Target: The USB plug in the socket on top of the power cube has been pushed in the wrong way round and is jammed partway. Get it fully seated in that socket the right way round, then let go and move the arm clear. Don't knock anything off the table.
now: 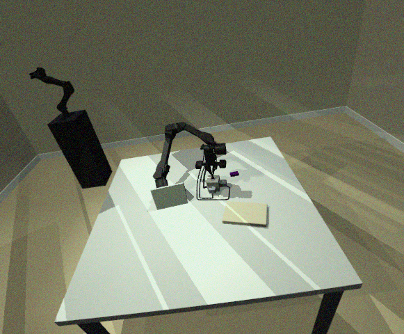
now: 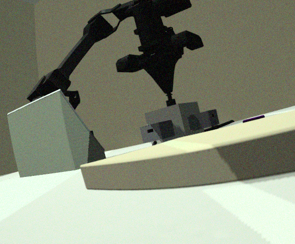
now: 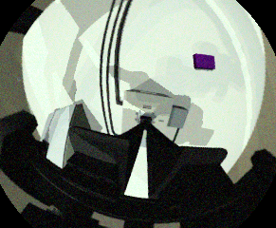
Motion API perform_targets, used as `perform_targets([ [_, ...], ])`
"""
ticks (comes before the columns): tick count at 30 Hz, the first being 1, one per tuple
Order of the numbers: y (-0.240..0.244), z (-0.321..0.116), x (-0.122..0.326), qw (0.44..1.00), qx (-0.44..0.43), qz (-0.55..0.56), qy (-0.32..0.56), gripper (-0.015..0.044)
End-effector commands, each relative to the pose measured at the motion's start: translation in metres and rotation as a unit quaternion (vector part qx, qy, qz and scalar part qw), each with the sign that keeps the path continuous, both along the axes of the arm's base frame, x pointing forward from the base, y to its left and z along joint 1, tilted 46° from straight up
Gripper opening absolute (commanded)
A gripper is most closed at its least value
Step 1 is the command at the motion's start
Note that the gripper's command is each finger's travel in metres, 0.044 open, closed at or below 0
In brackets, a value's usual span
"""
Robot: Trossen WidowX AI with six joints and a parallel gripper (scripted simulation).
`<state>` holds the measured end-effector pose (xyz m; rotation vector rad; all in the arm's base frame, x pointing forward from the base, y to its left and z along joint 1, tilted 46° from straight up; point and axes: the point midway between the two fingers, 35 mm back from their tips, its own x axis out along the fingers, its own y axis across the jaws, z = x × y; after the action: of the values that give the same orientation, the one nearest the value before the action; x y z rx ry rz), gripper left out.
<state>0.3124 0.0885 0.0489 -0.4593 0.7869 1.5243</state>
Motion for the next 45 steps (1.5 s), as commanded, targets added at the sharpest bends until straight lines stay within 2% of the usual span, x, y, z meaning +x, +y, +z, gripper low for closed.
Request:
perform_targets([
  [1,0.0025,-0.0009,-0.0003,1.000,0.003,0.001,0.001,0.0000],
  [26,0.0025,-0.0009,-0.0003,1.000,0.003,0.001,0.001,0.0000],
  [30,0.0001,-0.0002,0.0000,1.000,0.000,0.000,0.000,0.0095],
  [45,0.0001,-0.0002,0.0000,1.000,0.000,0.000,0.000,0.0095],
])
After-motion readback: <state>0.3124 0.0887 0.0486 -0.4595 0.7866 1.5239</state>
